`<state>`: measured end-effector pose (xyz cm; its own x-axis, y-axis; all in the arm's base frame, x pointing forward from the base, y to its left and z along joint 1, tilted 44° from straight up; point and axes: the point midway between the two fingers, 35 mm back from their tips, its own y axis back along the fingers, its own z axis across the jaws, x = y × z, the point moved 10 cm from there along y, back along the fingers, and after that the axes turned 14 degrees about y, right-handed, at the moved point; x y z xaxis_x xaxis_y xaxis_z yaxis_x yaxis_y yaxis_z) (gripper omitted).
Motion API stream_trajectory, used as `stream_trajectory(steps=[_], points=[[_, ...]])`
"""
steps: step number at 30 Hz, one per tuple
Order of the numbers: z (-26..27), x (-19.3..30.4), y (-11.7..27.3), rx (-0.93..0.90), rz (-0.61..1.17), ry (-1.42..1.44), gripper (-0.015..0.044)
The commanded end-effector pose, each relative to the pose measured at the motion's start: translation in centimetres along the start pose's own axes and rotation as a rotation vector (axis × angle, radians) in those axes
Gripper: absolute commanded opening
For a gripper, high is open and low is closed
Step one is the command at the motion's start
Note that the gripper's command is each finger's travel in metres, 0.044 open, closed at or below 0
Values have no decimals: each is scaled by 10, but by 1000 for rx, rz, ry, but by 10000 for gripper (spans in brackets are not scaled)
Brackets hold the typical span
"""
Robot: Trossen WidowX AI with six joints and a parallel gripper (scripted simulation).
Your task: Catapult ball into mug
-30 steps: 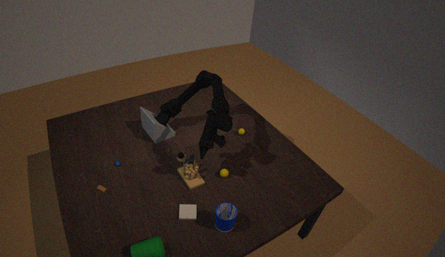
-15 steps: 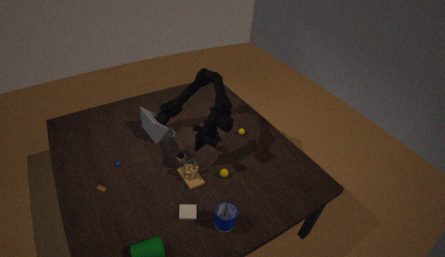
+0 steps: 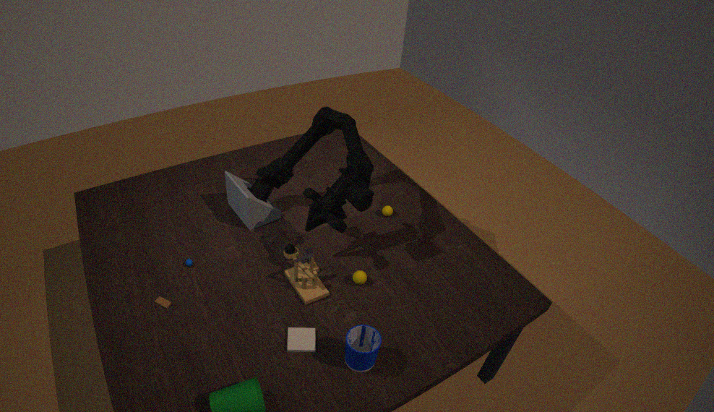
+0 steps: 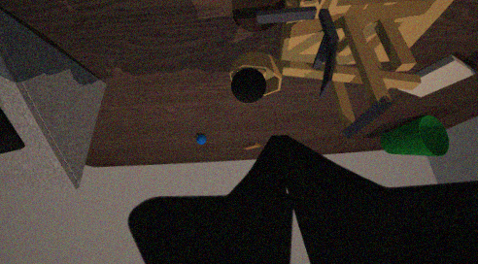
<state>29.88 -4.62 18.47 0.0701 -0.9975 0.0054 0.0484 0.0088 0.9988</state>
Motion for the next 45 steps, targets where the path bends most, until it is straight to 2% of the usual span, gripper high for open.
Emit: stream_trajectory(steps=[1,45], points=[[2,-2,0,-7,8,17,0],[-12,-49,-53,-6,6,18,0]])
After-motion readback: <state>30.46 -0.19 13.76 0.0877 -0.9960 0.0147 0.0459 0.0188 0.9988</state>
